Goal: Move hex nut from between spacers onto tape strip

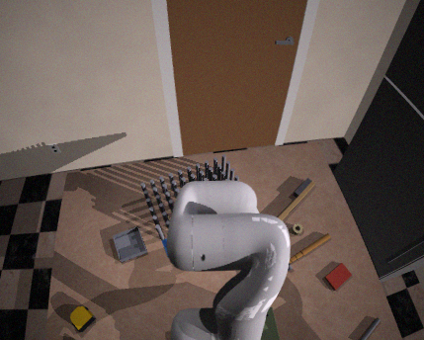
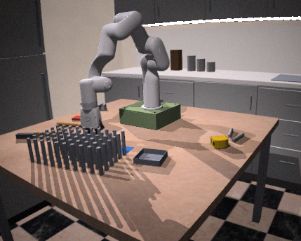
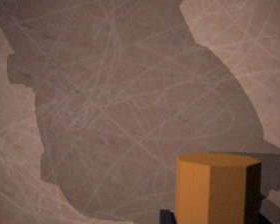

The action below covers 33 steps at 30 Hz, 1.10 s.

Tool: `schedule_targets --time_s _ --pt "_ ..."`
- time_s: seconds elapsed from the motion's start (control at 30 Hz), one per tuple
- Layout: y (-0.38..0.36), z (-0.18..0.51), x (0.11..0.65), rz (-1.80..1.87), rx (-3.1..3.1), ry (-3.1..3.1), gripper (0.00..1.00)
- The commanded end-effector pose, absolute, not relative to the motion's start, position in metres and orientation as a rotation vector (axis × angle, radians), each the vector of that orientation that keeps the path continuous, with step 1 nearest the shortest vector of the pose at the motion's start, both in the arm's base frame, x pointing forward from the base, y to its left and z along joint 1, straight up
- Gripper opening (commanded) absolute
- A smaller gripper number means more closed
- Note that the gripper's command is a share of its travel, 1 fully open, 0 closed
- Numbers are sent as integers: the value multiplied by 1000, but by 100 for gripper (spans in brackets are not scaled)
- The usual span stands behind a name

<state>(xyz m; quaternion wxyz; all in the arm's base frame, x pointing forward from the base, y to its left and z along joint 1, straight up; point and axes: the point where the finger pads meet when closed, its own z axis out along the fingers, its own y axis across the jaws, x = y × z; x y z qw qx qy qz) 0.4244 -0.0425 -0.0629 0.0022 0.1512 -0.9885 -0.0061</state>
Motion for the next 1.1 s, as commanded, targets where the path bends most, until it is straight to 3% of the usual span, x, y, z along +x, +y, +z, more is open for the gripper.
schedule_targets --time_s 0.0,1.07 --pt "-43 -62 426 -18 475 -3105 0" --pt "-43 -68 426 -18 475 -3105 0"
